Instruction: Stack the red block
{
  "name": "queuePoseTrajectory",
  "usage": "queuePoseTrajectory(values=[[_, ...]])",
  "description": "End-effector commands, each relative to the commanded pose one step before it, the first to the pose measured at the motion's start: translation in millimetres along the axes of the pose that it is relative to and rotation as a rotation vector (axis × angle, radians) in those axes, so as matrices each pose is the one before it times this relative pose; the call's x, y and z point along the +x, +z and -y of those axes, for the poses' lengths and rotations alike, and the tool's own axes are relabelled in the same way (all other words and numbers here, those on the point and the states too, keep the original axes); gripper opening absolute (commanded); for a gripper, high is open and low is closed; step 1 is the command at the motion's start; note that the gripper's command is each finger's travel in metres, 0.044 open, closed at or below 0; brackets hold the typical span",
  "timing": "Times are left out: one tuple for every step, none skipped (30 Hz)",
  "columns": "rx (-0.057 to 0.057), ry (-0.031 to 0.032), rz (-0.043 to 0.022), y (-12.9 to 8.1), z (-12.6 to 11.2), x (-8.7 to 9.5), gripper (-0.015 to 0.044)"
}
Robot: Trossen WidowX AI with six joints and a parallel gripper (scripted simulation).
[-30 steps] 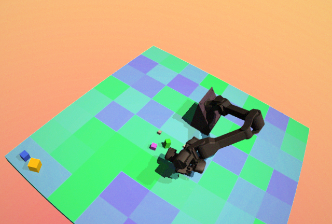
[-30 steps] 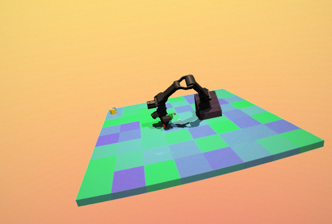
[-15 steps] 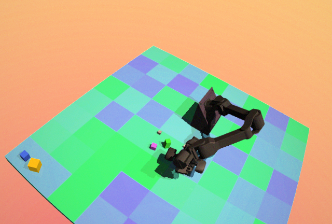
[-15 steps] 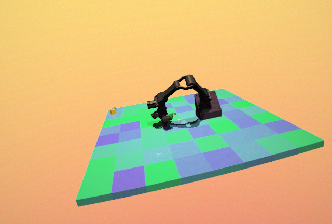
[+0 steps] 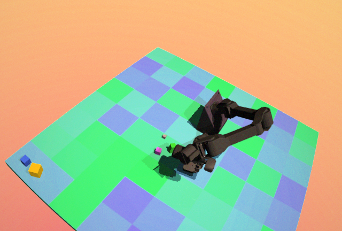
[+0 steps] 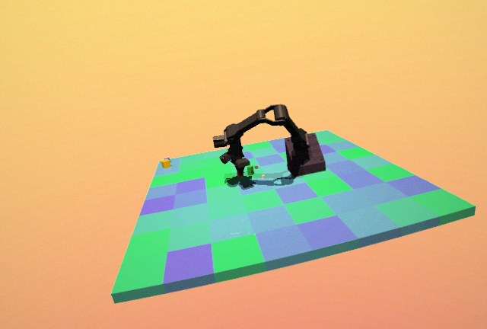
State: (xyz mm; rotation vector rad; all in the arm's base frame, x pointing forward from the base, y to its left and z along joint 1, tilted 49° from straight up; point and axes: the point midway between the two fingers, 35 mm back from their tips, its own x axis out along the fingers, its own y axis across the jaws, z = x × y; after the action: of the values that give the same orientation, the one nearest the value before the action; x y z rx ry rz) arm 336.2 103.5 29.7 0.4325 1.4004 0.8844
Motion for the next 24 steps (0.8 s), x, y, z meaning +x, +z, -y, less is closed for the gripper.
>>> queuePoseTrajectory(values=[[-0.0075, -0.00551, 0.00077, 0.89, -0.37, -22.0, 0.0], [0.0, -0.00022, -0.00008, 0.0, 0.05, -4.95, 0.0], [0.0, -0.00022, -0.00008, 0.0, 0.05, -4.94, 0.0], [0.0, -0.00022, -0.00008, 0.0, 0.05, -4.97, 0.0], [0.0, -0.00022, -0.00009, 0.0, 0.05, -5.0, 0.0], [0.0001, -0.00021, -0.00009, 0.0, 0.05, -5.02, 0.0], [0.0001, -0.00021, -0.00009, -0.01, 0.05, -5.0, 0.0], [0.0, -0.00008, -0.00008, -0.06, 0.0, -4.24, 0.0], [0.0, 0.0, -0.00005, -0.07, -0.02, -2.63, 0.0], [0.0, 0.00001, -0.00002, -0.03, -0.01, -0.89, 0.0], [0.0, 0.0, 0.0, 0.0, 0.0, 0.0, 0.0], [0.0, 0.0, 0.0, 0.0, 0.0, 0.0, 0.0], [0.0062, 0.00215, 0.00601, 0.3, 1.17, 4.32, 0.0], [-0.0027, -0.00093, -0.00258, -0.01, 0.0, -1.85, 0.0], [-0.0027, -0.00087, -0.0026, -0.03, -0.01, -1.86, 0.0], [-0.0009, -0.00028, -0.00087, -0.01, -0.01, -0.62, 0.0], [0.0001, -0.00058, 0.00003, -0.65, 1.34, -0.09, 0.0], [0.0003, -0.00168, 0.00007, -1.99, 3.99, -0.26, 0.0], [0.0005, -0.00262, 0.00006, -3.42, 6.56, -0.41, 0.0], [0.0006, -0.00285, -0.00001, -4.28, 7.71, -0.44, 0.0], [0.0006, -0.00253, -0.00009, -4.45, 7.54, -0.38, 0.0], [0.0005, -0.0022, -0.00016, -4.63, 7.35, -0.31, 0.0], [0.0005, -0.00187, -0.00022, -4.79, 7.16, -0.25, 0.0], [0.0004, -0.00154, -0.00027, -4.95, 6.97, -0.19, 0.0]])
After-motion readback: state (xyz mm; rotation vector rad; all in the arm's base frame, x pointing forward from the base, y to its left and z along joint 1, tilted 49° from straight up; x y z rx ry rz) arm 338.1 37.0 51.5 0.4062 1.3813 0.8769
